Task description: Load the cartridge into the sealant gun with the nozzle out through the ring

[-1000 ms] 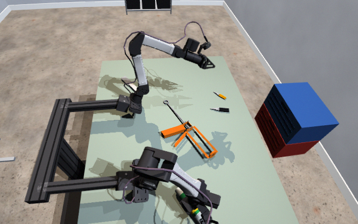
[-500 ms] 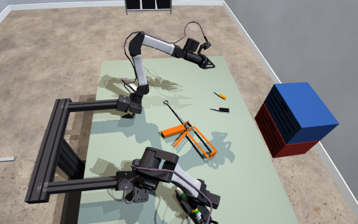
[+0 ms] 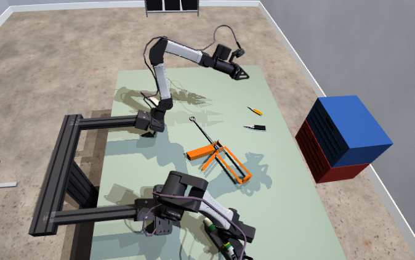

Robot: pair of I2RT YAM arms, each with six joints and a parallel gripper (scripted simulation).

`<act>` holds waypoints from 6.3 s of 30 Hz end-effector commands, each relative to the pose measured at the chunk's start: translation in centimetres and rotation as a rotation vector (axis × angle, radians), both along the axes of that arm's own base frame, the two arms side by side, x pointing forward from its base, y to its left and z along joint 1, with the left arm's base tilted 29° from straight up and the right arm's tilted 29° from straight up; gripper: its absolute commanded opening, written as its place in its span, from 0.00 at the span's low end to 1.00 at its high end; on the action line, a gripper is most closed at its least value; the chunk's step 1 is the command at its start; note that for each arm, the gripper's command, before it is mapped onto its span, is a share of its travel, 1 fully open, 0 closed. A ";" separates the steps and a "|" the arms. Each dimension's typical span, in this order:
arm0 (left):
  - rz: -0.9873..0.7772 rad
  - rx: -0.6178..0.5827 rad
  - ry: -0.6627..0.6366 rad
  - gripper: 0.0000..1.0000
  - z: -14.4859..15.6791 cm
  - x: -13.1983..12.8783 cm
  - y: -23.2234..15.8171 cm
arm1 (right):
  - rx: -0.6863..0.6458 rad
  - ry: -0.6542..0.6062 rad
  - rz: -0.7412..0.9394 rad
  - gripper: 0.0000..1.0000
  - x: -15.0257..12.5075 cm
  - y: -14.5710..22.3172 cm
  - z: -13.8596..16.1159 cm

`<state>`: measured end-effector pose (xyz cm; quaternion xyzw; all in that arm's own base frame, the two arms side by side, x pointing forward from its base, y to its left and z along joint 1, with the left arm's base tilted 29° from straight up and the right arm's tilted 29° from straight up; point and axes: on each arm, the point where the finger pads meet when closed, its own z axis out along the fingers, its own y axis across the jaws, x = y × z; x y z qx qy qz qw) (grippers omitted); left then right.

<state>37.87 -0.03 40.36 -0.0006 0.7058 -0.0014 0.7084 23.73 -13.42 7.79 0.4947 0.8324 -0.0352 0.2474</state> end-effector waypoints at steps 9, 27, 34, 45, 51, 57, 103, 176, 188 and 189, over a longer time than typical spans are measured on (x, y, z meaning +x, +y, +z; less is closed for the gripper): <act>0.003 -0.003 -0.010 0.51 0.2 -0.4 0.2 | 0.018 0.017 0.009 0.00 -0.4 0.4 -0.9; 0.003 -0.003 -0.010 0.51 0.2 -0.4 0.2 | 0.002 0.015 0.005 0.00 -0.8 0.8 0.7; 0.003 -0.003 -0.010 0.51 0.2 -0.4 0.2 | -0.003 0.003 0.001 0.00 -1.1 1.1 3.7; 0.003 -0.003 -0.010 0.51 0.2 -0.4 0.2 | -0.008 -0.010 0.003 0.00 -2.1 1.9 5.9; 0.003 -0.003 -0.010 0.51 0.2 -0.4 0.2 | -0.013 -0.021 0.000 0.00 -2.7 2.3 7.6; 0.003 -0.003 -0.010 0.51 0.2 -0.4 0.2 | -0.018 -0.034 0.002 0.00 -3.1 2.7 9.1; 0.003 -0.003 -0.010 0.51 0.2 -0.4 0.2 | 0.257 -0.129 0.077 0.00 13.1 25.5 10.7; 0.003 -0.003 -0.010 0.51 0.2 -0.4 0.2 | 0.220 0.052 -0.012 0.00 10.3 41.2 -3.5; 0.003 -0.003 -0.010 0.51 0.2 -0.4 0.2 | 0.233 0.045 0.000 0.00 10.9 40.9 -3.0; 0.003 -0.003 -0.010 0.51 0.2 -0.4 0.2 | 0.227 0.052 0.001 0.00 10.6 40.7 -3.2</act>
